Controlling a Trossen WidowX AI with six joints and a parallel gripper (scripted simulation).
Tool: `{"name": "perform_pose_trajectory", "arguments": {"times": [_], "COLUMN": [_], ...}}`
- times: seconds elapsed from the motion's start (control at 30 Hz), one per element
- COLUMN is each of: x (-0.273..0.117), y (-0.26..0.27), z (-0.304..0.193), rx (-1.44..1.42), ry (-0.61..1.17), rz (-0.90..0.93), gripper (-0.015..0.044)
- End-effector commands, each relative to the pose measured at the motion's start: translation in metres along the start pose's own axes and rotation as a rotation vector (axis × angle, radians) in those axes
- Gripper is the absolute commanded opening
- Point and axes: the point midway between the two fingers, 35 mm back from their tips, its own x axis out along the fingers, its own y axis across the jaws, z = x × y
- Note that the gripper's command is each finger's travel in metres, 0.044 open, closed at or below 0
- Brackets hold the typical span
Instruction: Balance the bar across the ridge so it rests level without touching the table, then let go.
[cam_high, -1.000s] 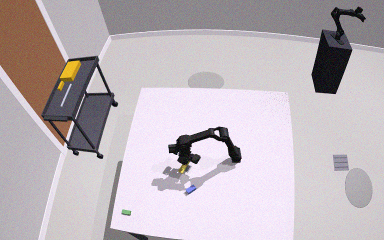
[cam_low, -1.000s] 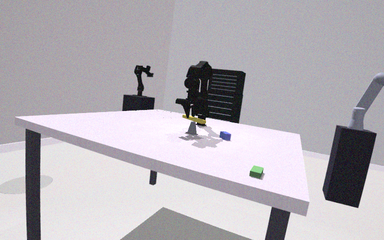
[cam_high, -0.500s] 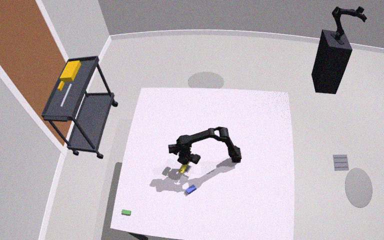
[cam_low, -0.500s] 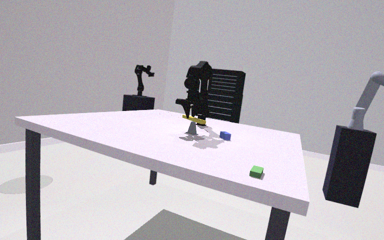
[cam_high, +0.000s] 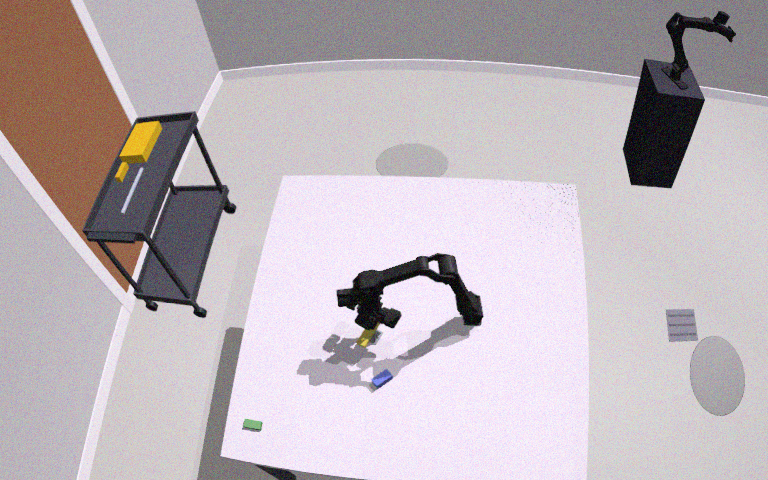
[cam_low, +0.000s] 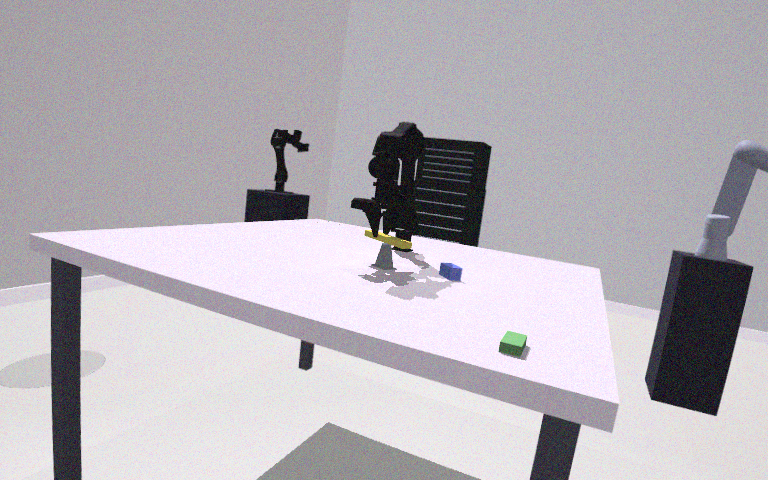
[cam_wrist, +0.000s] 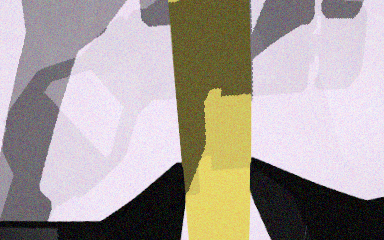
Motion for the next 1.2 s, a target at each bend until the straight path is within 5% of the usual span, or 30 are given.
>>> {"name": "perform_pose_trajectory", "arguments": {"times": [0.0, 1.17], "x": [0.0008, 0.0038], "y": [-0.0003, -0.0001], "z": [0.0001, 0.0001], "rx": [-0.005, -0.005], "ry": [0.000, 0.000], "rz": [0.000, 0.000], "gripper": [0.0000, 0.0000]}}
